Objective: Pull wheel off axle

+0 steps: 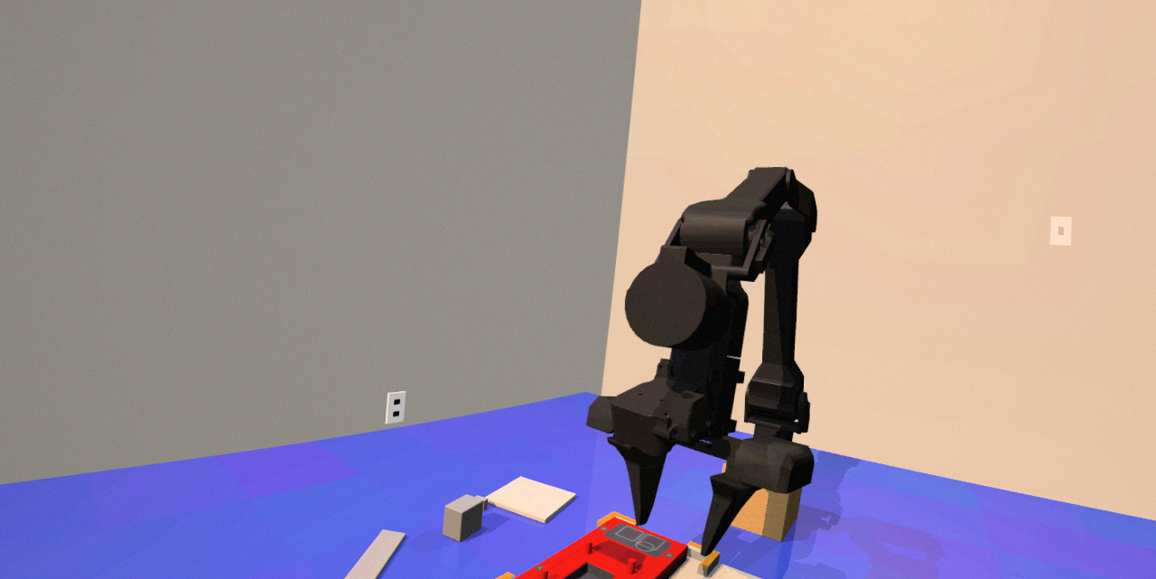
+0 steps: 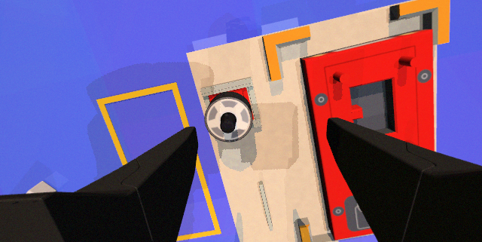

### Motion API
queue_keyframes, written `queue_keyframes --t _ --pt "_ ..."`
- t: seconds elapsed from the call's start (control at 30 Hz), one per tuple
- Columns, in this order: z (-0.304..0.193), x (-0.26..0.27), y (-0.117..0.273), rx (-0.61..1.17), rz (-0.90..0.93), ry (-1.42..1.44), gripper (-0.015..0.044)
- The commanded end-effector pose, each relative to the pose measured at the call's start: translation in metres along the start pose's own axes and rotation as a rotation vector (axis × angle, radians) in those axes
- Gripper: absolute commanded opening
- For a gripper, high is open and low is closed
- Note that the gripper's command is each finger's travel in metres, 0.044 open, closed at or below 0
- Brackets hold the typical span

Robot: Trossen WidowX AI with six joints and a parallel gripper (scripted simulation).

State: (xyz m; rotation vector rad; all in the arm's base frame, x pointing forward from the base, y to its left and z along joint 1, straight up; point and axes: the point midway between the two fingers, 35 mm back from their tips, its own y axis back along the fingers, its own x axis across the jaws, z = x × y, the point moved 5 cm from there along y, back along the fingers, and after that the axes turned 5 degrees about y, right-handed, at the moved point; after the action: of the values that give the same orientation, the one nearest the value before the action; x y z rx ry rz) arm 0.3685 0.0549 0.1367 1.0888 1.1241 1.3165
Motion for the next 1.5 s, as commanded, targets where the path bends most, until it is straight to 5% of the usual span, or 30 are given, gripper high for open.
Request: queue_keyframes --t 0.0,0.37,0.7,0.9,1.03,1.3,1.47 --pt "-0.014 0.030 -0.018 0.118 0.009 0.149 0.0300" --pt "-0.013 0.022 -0.019 0.118 0.008 0.149 0.0300" --pt "-0.022 0.024 -0.090 0.118 0.008 0.149 0.0300" --pt "-0.022 0.024 -0.091 0.118 0.008 0.149 0.0300" --pt "-0.022 0.024 -0.088 0.127 0.004 0.150 0.0195" --pt "-0.022 0.024 -0.088 0.127 0.004 0.150 0.0142" --pt "-0.022 0.024 -0.087 0.127 0.004 0.150 0.0010"
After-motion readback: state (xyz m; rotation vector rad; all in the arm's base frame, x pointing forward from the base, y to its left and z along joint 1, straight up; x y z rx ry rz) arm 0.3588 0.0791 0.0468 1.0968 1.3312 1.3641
